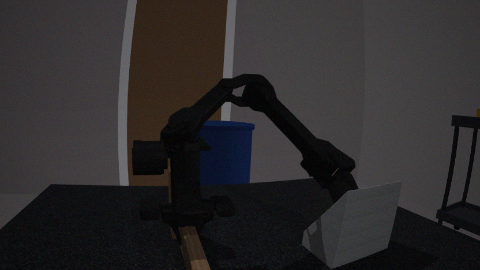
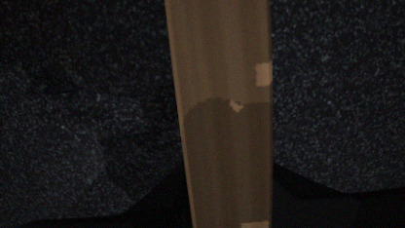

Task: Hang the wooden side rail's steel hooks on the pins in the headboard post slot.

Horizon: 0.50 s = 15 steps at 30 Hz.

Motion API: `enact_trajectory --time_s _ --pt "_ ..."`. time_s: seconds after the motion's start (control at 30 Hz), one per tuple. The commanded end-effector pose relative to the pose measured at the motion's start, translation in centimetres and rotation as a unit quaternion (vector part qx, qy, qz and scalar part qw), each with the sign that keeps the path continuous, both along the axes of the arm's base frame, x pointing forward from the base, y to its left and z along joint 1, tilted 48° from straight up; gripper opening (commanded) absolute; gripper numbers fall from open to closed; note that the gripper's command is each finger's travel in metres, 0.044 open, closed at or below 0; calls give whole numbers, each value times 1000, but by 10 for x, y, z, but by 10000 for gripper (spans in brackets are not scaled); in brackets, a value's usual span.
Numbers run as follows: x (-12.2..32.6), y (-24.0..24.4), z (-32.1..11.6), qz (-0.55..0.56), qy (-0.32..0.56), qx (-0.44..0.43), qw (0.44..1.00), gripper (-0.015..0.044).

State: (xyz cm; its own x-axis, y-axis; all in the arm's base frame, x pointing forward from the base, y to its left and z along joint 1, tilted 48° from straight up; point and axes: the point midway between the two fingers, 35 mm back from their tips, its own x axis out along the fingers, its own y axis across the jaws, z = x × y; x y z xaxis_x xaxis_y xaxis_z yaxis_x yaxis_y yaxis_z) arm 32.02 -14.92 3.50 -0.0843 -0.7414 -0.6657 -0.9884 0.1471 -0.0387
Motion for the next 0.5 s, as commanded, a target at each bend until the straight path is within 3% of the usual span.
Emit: enact_trajectory --time_s 0.0,0.47 --pt "1 0 3 2 -1 -2 1000 0" --pt "0 -2 3 2 -1 -2 1000 0"
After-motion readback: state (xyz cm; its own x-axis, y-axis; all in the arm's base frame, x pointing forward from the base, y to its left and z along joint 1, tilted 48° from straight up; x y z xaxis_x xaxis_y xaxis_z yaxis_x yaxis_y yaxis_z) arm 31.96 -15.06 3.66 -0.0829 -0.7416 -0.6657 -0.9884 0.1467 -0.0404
